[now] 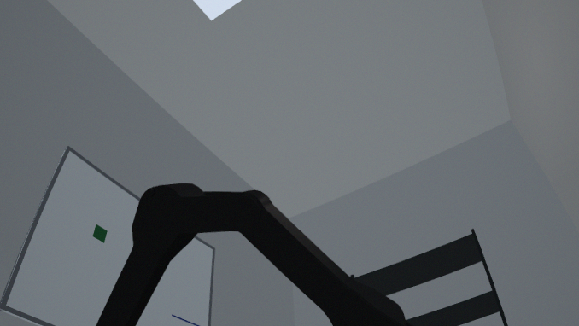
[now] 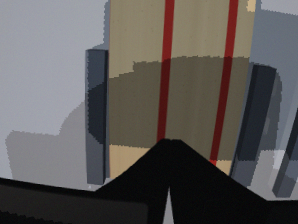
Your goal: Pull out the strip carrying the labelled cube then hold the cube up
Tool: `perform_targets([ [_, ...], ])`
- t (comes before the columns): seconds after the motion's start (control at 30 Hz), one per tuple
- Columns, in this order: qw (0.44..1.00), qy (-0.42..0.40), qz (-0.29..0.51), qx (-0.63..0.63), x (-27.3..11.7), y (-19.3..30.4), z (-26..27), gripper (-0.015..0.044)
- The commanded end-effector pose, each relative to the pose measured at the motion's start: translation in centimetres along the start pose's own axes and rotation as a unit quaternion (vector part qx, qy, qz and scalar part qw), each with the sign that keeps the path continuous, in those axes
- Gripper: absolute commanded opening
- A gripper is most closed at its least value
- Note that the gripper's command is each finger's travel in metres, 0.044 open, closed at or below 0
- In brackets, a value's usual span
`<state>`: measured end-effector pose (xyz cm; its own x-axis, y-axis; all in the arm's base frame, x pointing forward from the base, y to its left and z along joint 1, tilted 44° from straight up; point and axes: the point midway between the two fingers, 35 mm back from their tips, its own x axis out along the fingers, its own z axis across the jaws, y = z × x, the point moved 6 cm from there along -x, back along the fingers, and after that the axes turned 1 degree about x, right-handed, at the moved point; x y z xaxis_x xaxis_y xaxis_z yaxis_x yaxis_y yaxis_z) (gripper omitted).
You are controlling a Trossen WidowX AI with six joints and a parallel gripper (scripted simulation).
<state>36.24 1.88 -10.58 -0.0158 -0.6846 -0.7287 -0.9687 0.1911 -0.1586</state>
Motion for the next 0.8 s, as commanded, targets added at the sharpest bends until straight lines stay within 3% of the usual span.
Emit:
perform_targets([
  [0.0,1.0,0.001,0.008,-0.003,0.4,1.1,-0.1,0.0],
  [0.77,1.0,0.001,0.008,-0.004,0.6,4.6,0.0,0.0],
])
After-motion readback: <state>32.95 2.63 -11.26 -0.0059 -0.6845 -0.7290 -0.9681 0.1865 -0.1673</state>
